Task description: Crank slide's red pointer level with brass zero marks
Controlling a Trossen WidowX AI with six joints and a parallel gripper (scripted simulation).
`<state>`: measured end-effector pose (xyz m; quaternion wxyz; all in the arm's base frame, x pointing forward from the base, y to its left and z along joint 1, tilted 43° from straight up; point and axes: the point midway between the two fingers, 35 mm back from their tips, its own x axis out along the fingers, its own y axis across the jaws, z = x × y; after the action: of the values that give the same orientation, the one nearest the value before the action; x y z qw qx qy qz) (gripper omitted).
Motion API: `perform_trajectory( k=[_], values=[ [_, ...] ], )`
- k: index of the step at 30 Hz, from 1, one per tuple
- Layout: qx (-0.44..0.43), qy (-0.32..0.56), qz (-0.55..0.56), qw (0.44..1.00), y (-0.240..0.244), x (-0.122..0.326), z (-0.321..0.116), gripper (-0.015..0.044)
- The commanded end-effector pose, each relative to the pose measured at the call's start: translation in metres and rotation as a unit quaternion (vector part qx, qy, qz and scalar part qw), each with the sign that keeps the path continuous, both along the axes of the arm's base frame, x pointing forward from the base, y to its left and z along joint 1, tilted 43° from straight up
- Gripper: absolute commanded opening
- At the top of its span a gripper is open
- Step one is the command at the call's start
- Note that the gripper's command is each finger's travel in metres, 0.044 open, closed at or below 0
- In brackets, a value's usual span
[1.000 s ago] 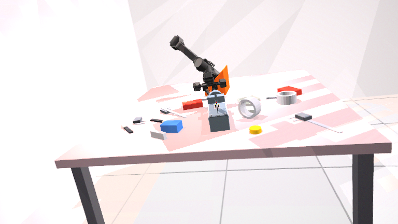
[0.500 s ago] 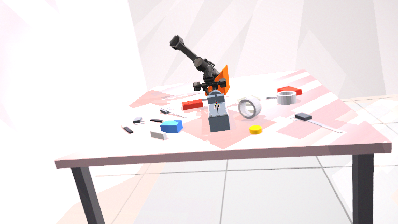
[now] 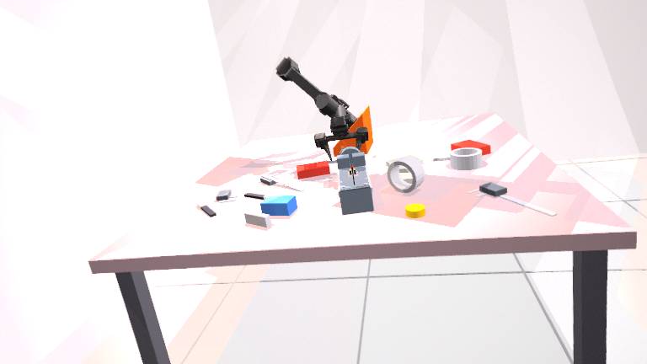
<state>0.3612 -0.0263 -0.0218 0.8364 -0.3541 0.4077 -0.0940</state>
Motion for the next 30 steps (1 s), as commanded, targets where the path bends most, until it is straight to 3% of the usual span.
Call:
perform_trajectory(
  k=[1, 20, 30],
  values=[
    [0.001, -0.003, -0.001, 1.0, 0.007, 0.003, 0.009, 0.044],
    [0.004, 0.001, 0.003, 1.0, 0.079, 0.008, 0.08, 0.044],
    [0.001, -0.007, -0.02, 1.0, 0.086, 0.043, 0.081, 0.044]
  ],
)
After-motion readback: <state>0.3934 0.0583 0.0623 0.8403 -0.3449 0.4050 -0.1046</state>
